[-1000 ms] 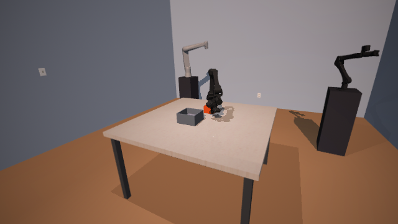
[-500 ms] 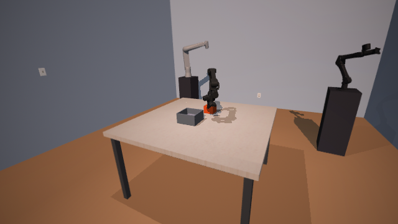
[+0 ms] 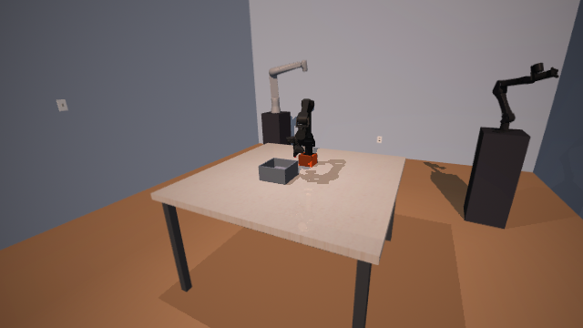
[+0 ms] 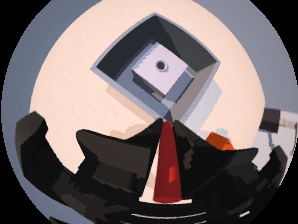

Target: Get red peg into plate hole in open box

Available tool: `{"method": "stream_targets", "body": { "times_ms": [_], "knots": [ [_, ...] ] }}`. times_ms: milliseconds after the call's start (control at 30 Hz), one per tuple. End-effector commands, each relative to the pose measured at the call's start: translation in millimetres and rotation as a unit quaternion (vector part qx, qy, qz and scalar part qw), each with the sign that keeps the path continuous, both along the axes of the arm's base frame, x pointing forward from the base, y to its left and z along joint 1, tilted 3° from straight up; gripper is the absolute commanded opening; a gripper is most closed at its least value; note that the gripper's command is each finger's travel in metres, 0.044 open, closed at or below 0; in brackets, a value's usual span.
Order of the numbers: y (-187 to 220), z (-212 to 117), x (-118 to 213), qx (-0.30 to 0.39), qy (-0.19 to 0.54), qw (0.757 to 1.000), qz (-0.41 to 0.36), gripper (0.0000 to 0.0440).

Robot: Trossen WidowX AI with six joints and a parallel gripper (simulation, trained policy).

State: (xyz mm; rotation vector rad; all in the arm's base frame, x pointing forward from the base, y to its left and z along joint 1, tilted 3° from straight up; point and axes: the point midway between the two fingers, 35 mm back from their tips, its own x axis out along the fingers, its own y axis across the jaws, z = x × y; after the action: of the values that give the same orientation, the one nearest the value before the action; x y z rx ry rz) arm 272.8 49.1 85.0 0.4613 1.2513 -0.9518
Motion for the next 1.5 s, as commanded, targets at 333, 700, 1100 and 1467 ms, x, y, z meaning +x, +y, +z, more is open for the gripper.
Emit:
{"method": "stream_targets", "body": {
  "times_ms": [333,700,1100,1467],
  "knots": [
    [-60,-16,41,0.015,-0.009,1.0,-0.025,0.0],
    [-90,-42,62,0.053,-0.004,0.999,0.005,0.0],
    [-96,-81,64,0.099,0.027,0.994,0.047,0.0163],
    [-105,-73,93,0.123,0.018,0.99,0.061,0.0346]
  ]
}}
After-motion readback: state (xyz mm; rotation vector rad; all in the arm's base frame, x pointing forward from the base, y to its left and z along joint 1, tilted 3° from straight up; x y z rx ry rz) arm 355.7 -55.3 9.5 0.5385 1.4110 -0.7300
